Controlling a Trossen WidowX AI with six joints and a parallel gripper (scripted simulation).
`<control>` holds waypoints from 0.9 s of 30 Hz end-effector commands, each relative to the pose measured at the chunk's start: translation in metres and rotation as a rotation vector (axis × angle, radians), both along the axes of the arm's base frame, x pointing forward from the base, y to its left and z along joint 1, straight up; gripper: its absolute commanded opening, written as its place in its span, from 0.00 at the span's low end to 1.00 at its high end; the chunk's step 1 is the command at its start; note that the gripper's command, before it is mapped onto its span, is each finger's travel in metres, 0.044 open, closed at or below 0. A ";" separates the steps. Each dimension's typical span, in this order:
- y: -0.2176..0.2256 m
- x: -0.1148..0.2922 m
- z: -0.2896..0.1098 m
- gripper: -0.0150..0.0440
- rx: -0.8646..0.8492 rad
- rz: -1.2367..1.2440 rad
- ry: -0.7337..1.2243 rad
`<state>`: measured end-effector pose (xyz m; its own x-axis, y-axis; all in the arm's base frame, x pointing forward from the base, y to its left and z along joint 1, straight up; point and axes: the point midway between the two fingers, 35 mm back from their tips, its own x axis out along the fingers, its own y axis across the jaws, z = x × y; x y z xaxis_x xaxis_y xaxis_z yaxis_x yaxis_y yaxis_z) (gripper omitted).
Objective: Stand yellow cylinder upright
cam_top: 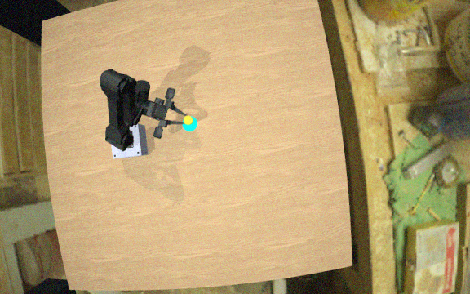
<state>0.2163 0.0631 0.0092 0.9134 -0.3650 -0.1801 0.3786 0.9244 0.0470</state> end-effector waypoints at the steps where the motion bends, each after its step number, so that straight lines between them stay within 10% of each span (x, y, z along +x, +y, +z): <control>1: -0.002 -0.001 -0.005 0.43 0.006 -0.008 -0.005; 27: -0.008 -0.003 -0.030 0.43 0.013 -0.031 0.005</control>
